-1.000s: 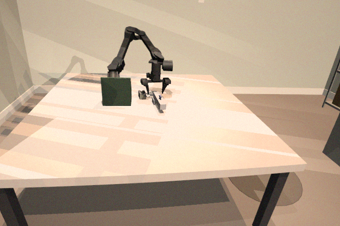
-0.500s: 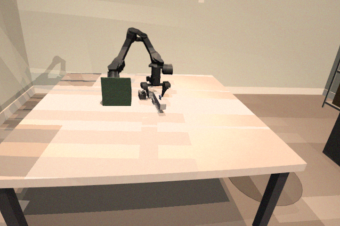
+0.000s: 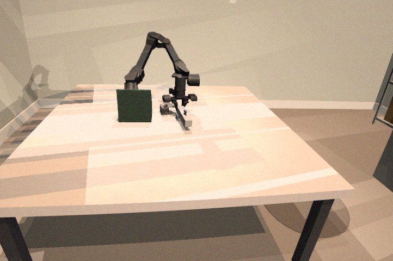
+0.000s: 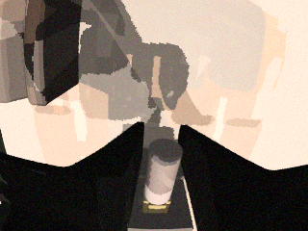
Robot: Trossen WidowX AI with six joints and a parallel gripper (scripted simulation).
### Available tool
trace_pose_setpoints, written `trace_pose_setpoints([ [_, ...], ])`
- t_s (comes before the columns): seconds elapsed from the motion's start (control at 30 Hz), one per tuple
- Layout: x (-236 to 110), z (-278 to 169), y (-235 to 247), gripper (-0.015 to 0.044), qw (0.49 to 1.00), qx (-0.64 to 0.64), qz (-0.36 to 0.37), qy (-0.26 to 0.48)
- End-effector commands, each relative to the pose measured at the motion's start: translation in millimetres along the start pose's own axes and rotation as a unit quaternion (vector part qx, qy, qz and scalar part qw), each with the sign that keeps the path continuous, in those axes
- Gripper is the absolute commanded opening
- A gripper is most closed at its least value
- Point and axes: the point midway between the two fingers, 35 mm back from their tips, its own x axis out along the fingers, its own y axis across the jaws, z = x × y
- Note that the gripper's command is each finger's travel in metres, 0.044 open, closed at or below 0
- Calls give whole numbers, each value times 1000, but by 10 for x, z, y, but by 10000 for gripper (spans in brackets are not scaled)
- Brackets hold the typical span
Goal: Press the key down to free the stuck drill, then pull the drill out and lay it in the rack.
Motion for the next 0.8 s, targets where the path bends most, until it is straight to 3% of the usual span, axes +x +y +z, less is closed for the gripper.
trace_pose_setpoints([
  [0.0,-1,1,-1,40,1000,0,0,0],
  [0.2,-1,1,-1,0,1000,0,0,0],
  [0.77,-6,198,8,0,1000,4,1,-3],
])
